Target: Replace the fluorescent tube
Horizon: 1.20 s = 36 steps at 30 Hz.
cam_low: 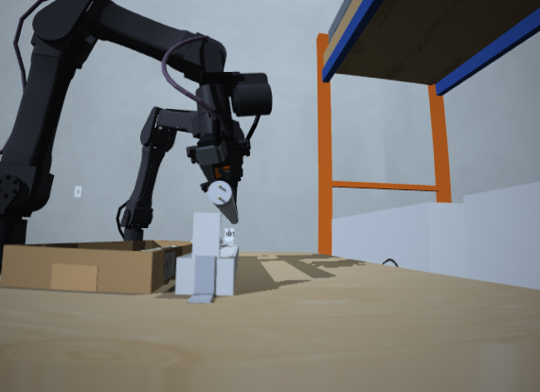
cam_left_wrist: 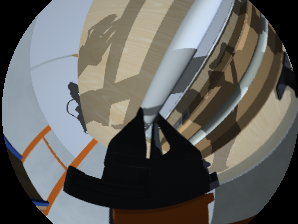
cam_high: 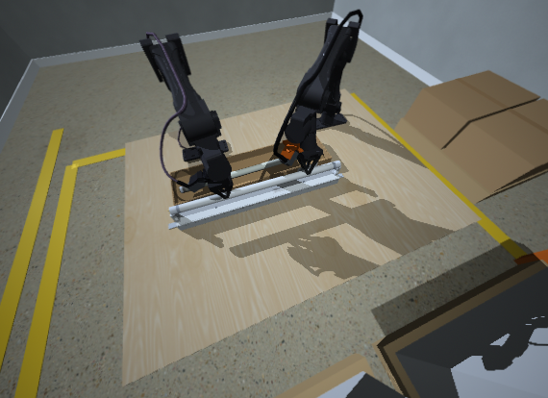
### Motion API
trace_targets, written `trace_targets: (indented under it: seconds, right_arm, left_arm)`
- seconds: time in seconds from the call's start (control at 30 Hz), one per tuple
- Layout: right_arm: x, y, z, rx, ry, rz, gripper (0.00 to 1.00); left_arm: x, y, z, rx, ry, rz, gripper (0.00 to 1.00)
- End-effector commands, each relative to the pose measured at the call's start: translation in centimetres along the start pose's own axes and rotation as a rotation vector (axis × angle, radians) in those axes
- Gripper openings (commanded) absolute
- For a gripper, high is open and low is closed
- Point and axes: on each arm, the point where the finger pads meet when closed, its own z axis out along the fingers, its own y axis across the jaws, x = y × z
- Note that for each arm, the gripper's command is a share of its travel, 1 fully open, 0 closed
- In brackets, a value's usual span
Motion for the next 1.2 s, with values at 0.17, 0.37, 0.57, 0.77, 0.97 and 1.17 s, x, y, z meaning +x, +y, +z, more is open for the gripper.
trace_targets:
  seconds: [0.17, 0.37, 0.57, 0.77, 0.97, 1.17]
  right_arm:
    - [0.2, -1.0, -0.4, -0.001, -0.006, -0.004, 0.11]
    - [0.4, -1.6, -0.4, 0.001, -0.005, -0.009, 0.11]
    - [0.5, -1.2, -0.9, -0.015, 0.002, -0.012, 0.11]
    - [0.3, -0.2, -1.8, -0.055, 0.015, 0.003, 0.11]
    - [0.7, -0.5, -0.8, -0.019, 0.005, -0.013, 0.11]
    - [0.3, -0.8, -0.4, -0.009, 0.003, -0.004, 0.11]
  left_arm:
    - [-0.4, 0.1, -1.5, -0.038, -0.034, -0.018, 0.11]
    - [-0.5, -0.3, -1.8, -0.040, -0.035, -0.020, 0.11]
    - [-0.8, -0.2, -2.2, -0.045, -0.049, -0.020, 0.11]
    - [-1.0, 0.3, -2.9, -0.060, -0.069, -0.031, 0.11]
    - [-0.6, 0.2, -2.4, -0.052, -0.058, -0.036, 0.11]
    - [-0.4, -0.4, -1.3, -0.029, -0.037, -0.027, 0.11]
